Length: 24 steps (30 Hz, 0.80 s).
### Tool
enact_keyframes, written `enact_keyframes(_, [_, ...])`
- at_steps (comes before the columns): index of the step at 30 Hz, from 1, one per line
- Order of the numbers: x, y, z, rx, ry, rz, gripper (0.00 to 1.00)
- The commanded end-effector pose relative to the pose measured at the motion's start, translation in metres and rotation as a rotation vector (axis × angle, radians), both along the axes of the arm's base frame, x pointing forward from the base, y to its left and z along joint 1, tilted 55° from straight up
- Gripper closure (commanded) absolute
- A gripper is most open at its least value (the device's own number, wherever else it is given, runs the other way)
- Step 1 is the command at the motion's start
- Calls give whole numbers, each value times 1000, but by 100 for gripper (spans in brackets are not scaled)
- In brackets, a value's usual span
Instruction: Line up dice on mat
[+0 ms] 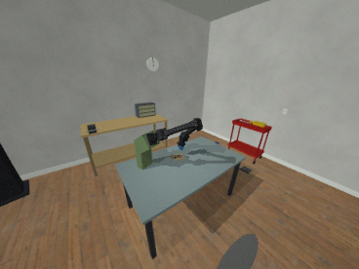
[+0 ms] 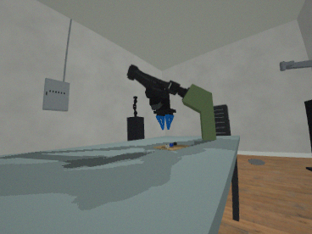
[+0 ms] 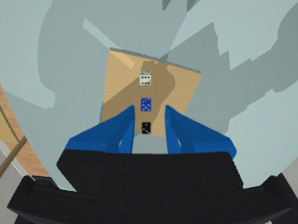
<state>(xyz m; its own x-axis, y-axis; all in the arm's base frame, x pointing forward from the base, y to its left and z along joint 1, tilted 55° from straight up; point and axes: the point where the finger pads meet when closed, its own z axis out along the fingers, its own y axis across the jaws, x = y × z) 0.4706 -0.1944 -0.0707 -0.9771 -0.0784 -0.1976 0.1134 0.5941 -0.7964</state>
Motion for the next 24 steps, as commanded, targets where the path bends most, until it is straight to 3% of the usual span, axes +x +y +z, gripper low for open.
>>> enact_keyframes(1, [-4, 19, -8, 10, 14, 17, 70])
enact_keyframes(3, [-3, 18, -5, 9, 8, 15, 70])
enact_keyframes(4, [-3, 15, -3, 9, 5, 9, 0])
enact_keyframes(24, [-3, 15, -3, 8, 5, 10, 0])
